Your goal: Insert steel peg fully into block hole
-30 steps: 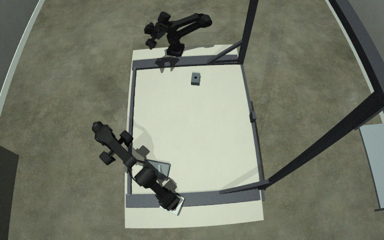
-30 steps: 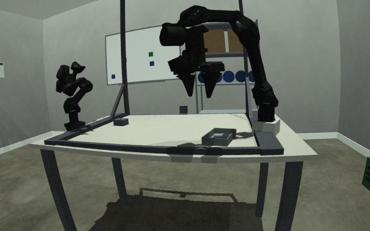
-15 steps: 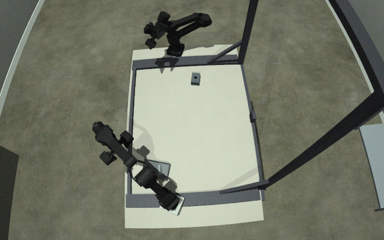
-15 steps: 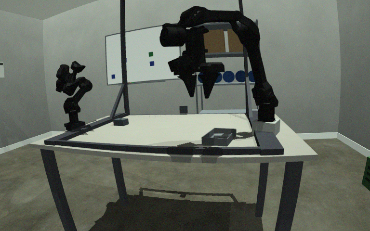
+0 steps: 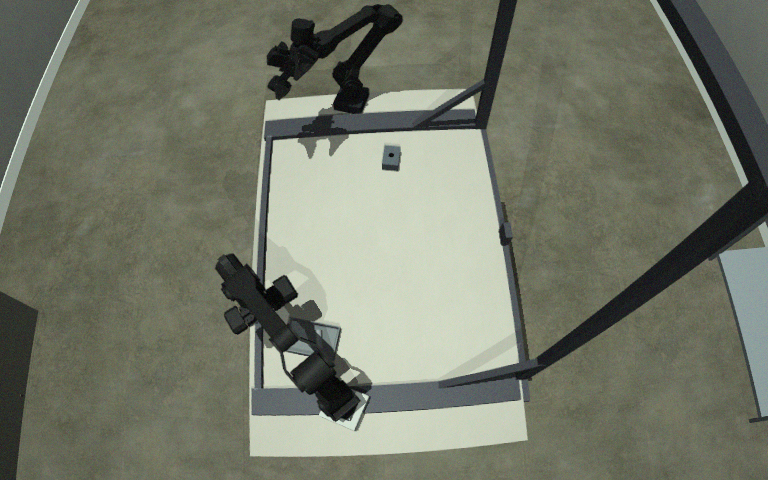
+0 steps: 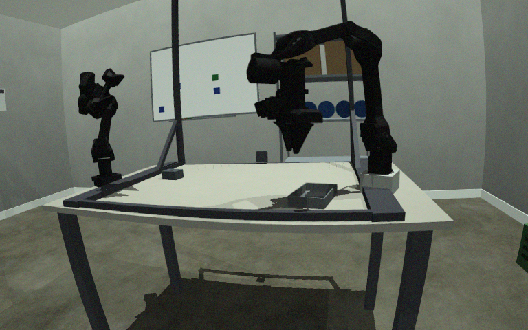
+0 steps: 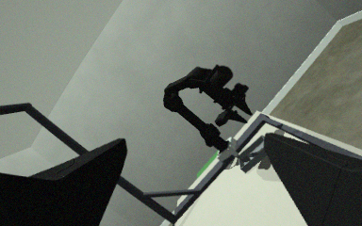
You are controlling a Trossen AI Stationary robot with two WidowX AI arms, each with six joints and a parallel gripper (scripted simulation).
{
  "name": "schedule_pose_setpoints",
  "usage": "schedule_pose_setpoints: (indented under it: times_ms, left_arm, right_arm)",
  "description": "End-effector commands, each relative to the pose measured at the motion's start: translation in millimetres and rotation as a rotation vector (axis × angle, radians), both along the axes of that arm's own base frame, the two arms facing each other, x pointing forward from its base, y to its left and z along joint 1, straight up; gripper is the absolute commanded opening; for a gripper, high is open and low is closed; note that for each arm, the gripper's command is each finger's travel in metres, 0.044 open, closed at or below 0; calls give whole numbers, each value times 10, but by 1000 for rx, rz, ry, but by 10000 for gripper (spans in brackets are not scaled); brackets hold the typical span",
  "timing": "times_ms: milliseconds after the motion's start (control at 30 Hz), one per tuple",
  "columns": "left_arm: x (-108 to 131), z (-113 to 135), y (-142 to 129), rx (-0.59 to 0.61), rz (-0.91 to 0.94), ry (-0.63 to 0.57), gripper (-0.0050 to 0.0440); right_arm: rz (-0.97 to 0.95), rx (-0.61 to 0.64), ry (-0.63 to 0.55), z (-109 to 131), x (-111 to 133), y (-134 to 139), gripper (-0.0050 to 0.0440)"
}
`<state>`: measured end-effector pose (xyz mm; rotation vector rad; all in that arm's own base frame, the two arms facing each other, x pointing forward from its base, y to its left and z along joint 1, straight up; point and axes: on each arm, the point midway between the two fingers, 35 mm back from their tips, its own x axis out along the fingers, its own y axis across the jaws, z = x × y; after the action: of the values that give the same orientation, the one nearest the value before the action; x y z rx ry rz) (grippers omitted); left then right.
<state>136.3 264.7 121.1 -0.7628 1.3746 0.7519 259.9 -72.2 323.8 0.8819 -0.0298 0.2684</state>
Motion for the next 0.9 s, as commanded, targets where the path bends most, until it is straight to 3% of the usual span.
schedule_pose_setpoints:
  times_ms: [0,300,367,433,867]
  left_arm:
    - [41,-95,-257,68,-101,-50,180]
    - [25,-457,-694,114,-267,-92,180]
    - [25,-457,-694,114,-267,-92,180]
    - [15,-528,-775,123,-297,-99,180]
    - [-70,-915,-1185,168,-451,-138,180]
  right_arm:
    - [-34,-67,59,162,569,-65,440]
    - [-20,-214,230,-144,1435,78,440]
    - [-20,-214,230,-144,1435,78,440]
    - [-16,-268,238,-91,1636,145,440]
    - [78,-620,417,-722,2649,909,440]
